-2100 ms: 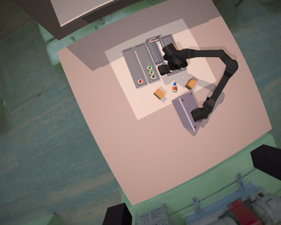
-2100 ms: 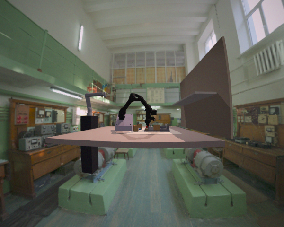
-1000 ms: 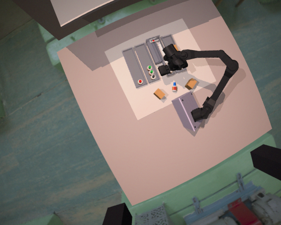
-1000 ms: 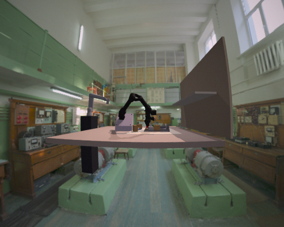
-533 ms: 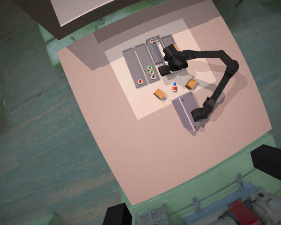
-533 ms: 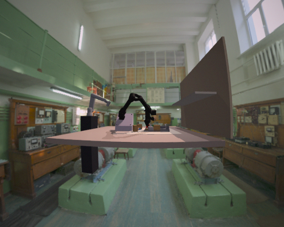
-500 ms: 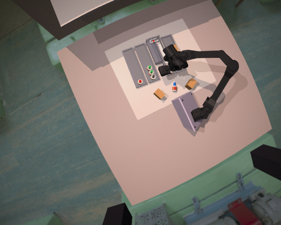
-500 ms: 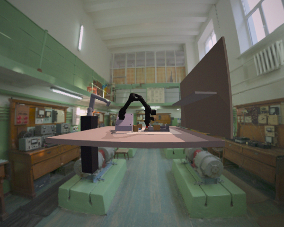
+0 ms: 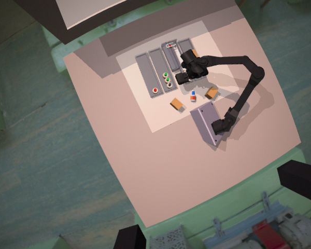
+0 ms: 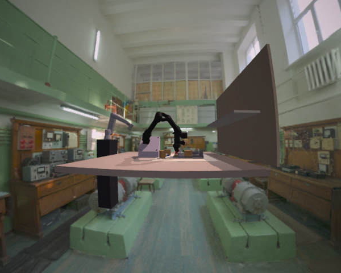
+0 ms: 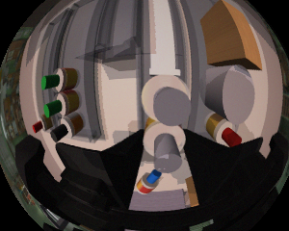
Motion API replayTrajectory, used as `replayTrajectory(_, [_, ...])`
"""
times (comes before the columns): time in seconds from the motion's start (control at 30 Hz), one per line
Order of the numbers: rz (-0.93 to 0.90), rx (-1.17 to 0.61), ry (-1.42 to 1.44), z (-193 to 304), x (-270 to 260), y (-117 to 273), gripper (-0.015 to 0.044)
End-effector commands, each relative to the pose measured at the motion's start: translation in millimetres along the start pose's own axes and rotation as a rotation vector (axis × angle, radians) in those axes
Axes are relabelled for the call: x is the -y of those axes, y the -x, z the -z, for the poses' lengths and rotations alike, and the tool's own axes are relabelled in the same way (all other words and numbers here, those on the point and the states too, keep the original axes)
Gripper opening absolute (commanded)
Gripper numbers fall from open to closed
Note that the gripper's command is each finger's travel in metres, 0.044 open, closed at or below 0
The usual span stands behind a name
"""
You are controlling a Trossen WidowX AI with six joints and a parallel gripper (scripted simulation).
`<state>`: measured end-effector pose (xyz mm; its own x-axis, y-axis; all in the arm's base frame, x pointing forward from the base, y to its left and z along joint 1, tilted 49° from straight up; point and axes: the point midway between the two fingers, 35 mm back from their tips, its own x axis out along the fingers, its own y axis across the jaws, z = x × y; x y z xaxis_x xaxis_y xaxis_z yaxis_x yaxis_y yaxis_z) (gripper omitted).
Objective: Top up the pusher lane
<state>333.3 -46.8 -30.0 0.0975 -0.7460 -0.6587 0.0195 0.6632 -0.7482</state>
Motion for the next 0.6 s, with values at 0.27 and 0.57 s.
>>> replayTrajectory(0.27, [0.008, 0.007, -0.009, 1.9, -0.3, 0.0, 0.0])
replayTrajectory(0.57, [0.008, 0.007, -0.009, 1.9, -0.3, 0.0, 0.0])
